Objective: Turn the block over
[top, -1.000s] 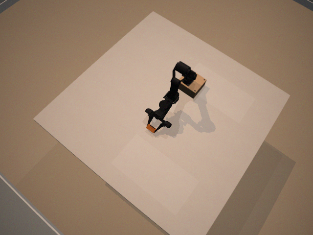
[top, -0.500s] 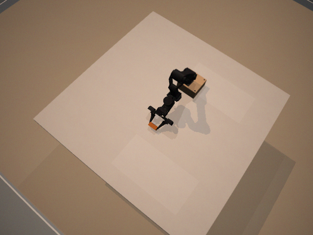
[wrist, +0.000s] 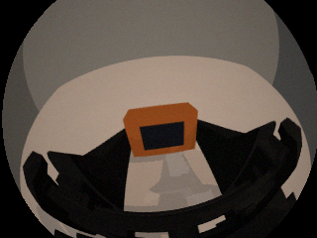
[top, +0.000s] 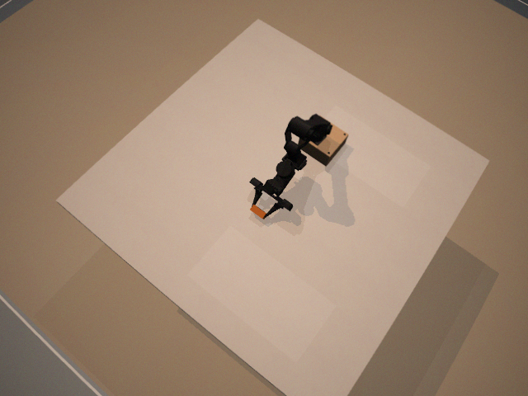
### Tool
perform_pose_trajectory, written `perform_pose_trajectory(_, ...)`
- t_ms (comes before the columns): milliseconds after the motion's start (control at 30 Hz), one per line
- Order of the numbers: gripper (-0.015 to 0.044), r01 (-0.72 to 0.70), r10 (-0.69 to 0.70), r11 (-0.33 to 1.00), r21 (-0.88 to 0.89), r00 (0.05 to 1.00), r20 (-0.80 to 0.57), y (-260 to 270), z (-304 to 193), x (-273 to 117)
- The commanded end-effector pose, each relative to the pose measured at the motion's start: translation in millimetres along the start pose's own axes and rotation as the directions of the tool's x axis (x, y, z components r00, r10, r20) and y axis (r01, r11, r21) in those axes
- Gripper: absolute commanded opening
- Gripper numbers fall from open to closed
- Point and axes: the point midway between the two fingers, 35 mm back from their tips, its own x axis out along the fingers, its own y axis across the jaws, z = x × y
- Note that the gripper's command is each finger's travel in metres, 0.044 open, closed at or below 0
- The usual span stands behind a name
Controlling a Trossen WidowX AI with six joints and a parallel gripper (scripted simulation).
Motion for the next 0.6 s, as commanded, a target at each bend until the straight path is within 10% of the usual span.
perform_pose_trajectory(0,0.0026,0.005,-0.005,1.000,0.003,1.000,0.004,-0.7,0.7,-0.3)
perform_pose_trajectory(567,0.0440,0.005,-0.005,1.000,0.003,1.000,0.004,-0.7,0.7,-0.3)
